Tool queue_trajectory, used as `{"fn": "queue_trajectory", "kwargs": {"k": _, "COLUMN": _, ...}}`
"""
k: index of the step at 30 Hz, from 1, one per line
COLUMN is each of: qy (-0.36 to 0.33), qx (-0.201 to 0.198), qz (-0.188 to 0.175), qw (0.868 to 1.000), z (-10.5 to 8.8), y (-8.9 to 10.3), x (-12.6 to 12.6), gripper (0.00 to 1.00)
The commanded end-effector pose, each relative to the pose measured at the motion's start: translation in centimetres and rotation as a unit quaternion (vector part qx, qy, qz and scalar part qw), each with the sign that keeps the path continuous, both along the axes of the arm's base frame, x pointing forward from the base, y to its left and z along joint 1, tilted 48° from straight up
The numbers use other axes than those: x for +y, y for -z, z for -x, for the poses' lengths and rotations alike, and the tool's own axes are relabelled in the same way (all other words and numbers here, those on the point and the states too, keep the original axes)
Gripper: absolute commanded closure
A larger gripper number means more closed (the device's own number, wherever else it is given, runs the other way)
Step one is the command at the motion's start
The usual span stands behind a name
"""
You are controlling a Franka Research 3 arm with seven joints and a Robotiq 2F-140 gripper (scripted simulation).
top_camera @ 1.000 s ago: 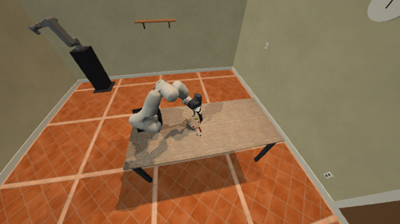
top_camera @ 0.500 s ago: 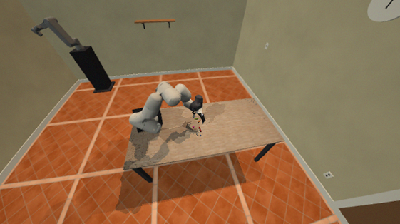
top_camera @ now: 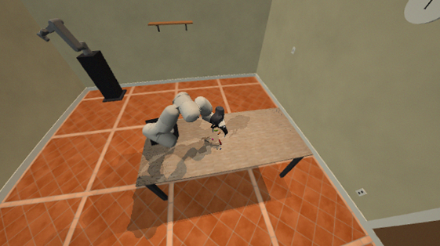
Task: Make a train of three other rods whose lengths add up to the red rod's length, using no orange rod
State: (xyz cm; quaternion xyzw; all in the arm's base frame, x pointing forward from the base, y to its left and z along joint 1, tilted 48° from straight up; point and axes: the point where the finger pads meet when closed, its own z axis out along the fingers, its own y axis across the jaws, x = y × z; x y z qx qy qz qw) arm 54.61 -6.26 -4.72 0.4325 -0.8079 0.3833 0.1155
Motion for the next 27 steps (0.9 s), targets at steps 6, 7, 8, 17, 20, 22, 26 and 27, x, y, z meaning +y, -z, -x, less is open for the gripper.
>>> {"fn": "queue_trajectory", "kwargs": {"k": 6, "qy": -0.084, "qx": 0.095, "qz": 0.019, "qw": 0.992, "z": 0.1, "y": -1.4, "x": -1.2, "gripper": 0.00}}
{"fn": "queue_trajectory", "kwargs": {"k": 7, "qy": -0.084, "qx": 0.095, "qz": 0.019, "qw": 0.992, "z": 0.1, "y": -1.4, "x": -1.2, "gripper": 0.00}}
{"fn": "queue_trajectory", "kwargs": {"k": 8, "qy": -0.084, "qx": 0.095, "qz": 0.019, "qw": 0.992, "z": 0.1, "y": -1.4, "x": -1.2, "gripper": 0.00}}
{"fn": "queue_trajectory", "kwargs": {"k": 17, "qy": -0.146, "qx": 0.160, "qz": 0.032, "qw": 0.976, "z": 0.0, "y": -3.1, "x": -2.5, "gripper": 0.00}}
{"fn": "queue_trajectory", "kwargs": {"k": 20, "qy": -0.163, "qx": 0.178, "qz": 0.036, "qw": 0.970, "z": 0.0, "y": -3.6, "x": -2.9, "gripper": 0.00}}
{"fn": "queue_trajectory", "kwargs": {"k": 22, "qy": -0.174, "qx": 0.189, "qz": 0.038, "qw": 0.966, "z": 0.1, "y": -3.9, "x": -3.2, "gripper": 0.00}}
{"fn": "queue_trajectory", "kwargs": {"k": 26, "qy": -0.194, "qx": 0.210, "qz": 0.043, "qw": 0.957, "z": 0.1, "y": -4.4, "x": -3.6, "gripper": 0.00}}
{"fn": "queue_trajectory", "kwargs": {"k": 27, "qy": -0.200, "qx": 0.216, "qz": 0.044, "qw": 0.955, "z": 0.1, "y": -4.6, "x": -3.8, "gripper": 0.00}}
